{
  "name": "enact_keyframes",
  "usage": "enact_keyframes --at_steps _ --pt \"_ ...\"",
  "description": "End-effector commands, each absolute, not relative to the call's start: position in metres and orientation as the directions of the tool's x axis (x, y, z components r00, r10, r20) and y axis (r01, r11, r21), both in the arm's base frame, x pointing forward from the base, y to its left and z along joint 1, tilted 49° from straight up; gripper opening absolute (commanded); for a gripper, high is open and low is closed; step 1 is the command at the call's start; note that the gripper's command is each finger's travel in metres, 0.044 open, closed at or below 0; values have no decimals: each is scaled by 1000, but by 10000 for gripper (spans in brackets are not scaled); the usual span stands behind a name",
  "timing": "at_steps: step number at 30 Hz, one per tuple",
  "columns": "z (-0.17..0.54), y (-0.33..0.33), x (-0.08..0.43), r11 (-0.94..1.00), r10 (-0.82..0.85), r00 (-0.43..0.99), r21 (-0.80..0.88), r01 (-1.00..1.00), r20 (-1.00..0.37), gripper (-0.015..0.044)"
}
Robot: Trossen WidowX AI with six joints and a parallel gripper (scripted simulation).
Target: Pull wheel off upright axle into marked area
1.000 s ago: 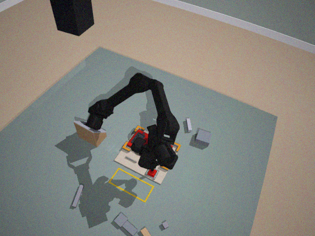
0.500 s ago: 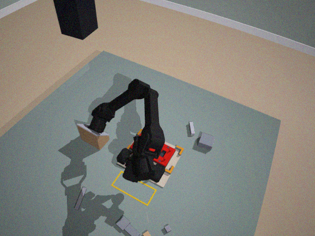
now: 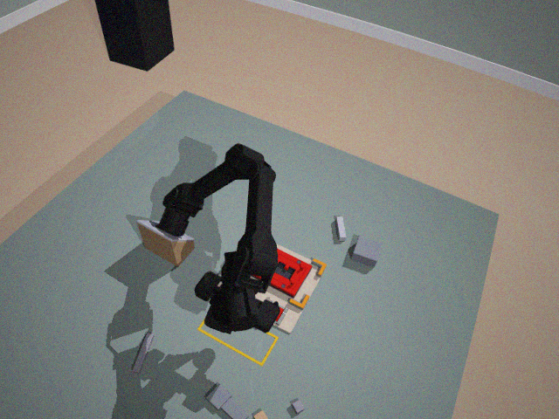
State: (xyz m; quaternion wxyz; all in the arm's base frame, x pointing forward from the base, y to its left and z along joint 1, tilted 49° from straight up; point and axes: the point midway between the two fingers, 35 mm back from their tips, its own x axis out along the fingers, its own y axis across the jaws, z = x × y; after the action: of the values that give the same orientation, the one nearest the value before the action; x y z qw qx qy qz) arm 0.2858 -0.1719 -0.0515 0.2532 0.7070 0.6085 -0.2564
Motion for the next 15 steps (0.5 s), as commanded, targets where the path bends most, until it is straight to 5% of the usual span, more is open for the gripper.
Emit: enact_keyframes --at_steps 1,15 --pt "-57 -167 286 -139 733 132 43 989 -668 0" --pt "-107 -112 297 -139 735 133 44 989 -665 0"
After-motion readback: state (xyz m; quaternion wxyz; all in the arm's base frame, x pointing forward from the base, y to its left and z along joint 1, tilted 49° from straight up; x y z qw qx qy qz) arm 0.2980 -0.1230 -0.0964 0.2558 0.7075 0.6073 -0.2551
